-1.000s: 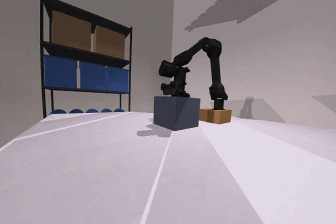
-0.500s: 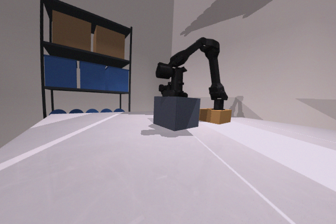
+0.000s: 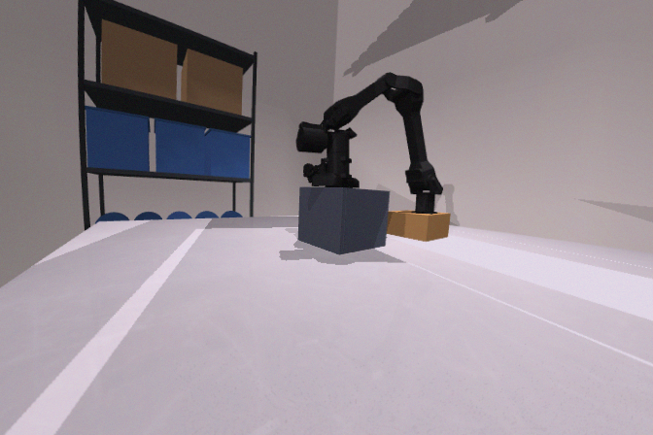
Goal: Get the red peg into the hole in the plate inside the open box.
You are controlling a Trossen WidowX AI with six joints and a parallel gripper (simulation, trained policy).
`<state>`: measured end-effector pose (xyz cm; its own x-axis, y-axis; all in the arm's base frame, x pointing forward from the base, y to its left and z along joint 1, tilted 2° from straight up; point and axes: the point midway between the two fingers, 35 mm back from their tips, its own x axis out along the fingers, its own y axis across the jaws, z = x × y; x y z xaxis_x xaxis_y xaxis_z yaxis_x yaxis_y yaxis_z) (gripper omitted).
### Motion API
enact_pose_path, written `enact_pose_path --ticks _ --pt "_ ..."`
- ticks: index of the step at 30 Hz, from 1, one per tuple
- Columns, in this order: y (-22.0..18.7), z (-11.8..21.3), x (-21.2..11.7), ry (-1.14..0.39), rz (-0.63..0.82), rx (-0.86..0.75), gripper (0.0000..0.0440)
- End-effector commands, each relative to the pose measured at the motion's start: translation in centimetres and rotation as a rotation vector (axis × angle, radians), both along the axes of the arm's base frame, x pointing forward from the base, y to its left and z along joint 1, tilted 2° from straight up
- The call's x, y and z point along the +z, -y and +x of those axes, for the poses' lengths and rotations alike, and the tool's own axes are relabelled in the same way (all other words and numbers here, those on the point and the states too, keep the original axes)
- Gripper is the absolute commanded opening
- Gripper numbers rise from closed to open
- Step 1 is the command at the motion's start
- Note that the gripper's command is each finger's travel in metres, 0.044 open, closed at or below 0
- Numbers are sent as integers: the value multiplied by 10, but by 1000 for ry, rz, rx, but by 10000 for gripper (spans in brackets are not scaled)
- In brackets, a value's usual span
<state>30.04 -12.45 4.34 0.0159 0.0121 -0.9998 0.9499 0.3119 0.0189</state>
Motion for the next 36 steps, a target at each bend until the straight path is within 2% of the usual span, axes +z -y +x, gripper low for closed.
enact_pose_path --ticks 1,5,9,11,25,29,36 --pt "9 10 12 42 11 3 178" --pt "15 17 25 90 39 -6 195" --pt "13 25 34 143 86 -12 188" --pt "12 30 39 169 106 -15 201" --pt "25 51 88 336 178 -16 224" --pt "30 54 100 370 178 -11 189" --pt "37 63 136 475 183 38 174"
